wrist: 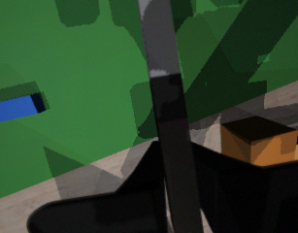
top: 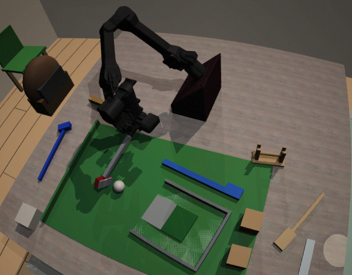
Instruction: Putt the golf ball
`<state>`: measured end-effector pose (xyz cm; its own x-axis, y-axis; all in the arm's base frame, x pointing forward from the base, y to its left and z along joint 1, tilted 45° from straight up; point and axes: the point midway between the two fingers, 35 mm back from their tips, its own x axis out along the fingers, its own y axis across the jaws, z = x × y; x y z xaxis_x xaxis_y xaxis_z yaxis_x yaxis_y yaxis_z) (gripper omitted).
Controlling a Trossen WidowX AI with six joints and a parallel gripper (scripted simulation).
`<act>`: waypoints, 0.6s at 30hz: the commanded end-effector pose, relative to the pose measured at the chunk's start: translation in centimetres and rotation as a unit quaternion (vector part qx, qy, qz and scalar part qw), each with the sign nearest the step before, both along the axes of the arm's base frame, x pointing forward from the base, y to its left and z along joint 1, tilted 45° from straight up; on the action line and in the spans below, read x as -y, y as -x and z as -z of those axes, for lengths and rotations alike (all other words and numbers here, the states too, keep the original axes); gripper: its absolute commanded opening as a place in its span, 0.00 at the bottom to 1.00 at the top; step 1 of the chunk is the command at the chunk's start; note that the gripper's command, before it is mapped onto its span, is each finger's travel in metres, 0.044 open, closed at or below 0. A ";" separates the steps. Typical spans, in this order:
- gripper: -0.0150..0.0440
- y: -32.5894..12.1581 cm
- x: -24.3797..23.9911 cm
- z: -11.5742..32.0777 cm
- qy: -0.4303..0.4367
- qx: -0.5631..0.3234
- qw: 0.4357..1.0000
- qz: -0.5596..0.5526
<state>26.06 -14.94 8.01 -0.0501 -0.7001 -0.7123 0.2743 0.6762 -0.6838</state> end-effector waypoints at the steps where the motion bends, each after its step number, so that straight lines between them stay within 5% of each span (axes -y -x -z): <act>1: 0.25 -1.3 -4.0 4.1 -0.004 -0.010 1.000 -0.008; 7: 0.25 -1.5 -6.7 6.7 0.001 -0.009 1.000 -0.008; 18: 0.25 -1.9 -10.3 3.1 -0.001 -0.009 1.000 -0.008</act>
<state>27.48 -6.12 3.32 -0.0709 -0.7036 -0.7071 0.2356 0.6770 -0.6973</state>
